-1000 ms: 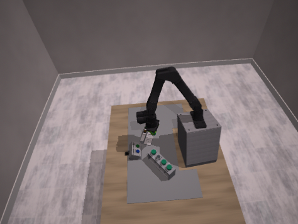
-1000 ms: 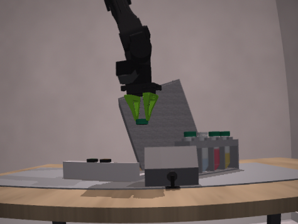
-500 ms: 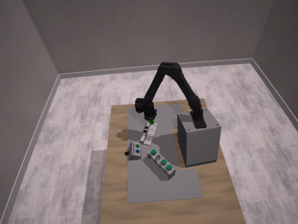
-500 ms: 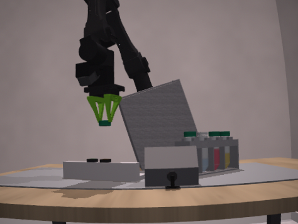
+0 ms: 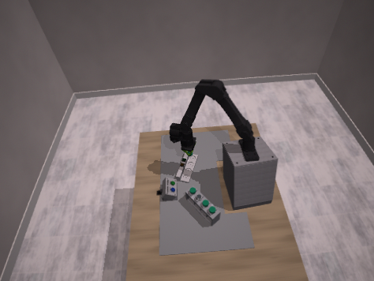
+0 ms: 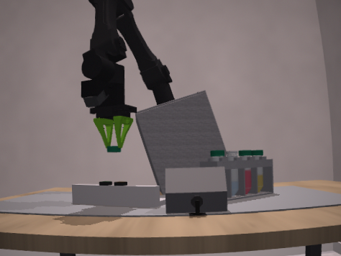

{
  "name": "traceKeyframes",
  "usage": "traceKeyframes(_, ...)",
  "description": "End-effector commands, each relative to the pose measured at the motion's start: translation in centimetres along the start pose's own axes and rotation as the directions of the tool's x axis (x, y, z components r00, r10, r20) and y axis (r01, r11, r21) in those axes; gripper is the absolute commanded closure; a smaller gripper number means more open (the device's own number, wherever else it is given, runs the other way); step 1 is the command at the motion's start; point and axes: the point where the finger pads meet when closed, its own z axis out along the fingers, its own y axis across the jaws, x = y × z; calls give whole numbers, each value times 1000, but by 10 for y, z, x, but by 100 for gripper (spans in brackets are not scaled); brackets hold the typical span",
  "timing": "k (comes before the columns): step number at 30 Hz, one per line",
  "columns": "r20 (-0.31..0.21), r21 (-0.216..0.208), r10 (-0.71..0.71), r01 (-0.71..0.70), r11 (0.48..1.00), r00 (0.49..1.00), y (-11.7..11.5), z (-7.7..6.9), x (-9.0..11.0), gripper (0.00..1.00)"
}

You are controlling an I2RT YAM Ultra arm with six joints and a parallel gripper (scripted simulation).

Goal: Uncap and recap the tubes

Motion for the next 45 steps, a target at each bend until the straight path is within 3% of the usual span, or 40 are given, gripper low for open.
traceKeyframes(1,36,-1,-5,5,1000,999,1,9,-10,100)
traceKeyframes(8,36,-1,-5,5,1000,999,1,44,-11,100)
traceKeyframes(10,36,-1,-5,5,1000,999,1,44,-11,100)
traceKeyframes(21,35,-1,-5,5,1000,999,0,97,-13,100)
traceKeyframes(45,35,0,-5,5,1000,999,-1,98,-13,100)
